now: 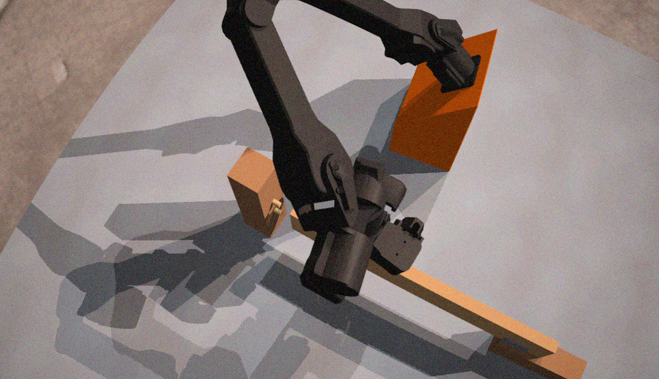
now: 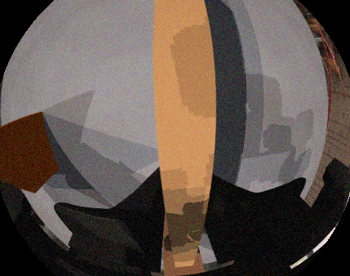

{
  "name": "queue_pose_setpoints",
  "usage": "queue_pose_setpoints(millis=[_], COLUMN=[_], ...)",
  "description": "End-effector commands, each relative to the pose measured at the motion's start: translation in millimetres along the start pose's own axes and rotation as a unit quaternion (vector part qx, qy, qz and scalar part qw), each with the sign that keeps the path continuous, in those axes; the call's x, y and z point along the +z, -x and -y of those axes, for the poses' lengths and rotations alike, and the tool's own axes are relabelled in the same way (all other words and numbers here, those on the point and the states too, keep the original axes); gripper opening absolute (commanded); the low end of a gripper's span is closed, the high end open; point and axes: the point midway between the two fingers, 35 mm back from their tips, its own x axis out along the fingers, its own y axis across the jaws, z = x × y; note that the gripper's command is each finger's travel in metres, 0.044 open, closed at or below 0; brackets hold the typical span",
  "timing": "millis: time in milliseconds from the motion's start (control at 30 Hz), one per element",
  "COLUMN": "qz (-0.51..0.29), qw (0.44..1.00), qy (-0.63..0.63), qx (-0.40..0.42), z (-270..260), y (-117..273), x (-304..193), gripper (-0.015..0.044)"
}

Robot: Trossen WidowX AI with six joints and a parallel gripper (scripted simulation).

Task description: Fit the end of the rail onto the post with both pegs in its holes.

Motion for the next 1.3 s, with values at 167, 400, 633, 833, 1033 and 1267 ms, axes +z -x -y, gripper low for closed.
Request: queue_pose_setpoints(millis=[167, 400, 633, 833, 1033, 1267], qz=[0.000, 0.000, 0.000, 0.000, 0.000, 0.000], qw=[1.000, 1.000, 1.000, 1.000, 1.000, 1.000], qy=[0.002, 0.002, 0.002, 0.002, 0.002, 0.002], qx=[-0.001, -0.001, -0.001, -0.001, -0.001, -0.001], z=[0.4, 0.5, 0.6, 0.6, 0.7, 0.8], y=[1.5, 1.0, 0.2, -0.2, -0.1, 0.5], x=[-3.7, -5.9, -8.0, -9.9, -11.8, -13.9], gripper=[0.0000, 0.0000, 0.0000, 0.0000, 0.0000, 0.0000])
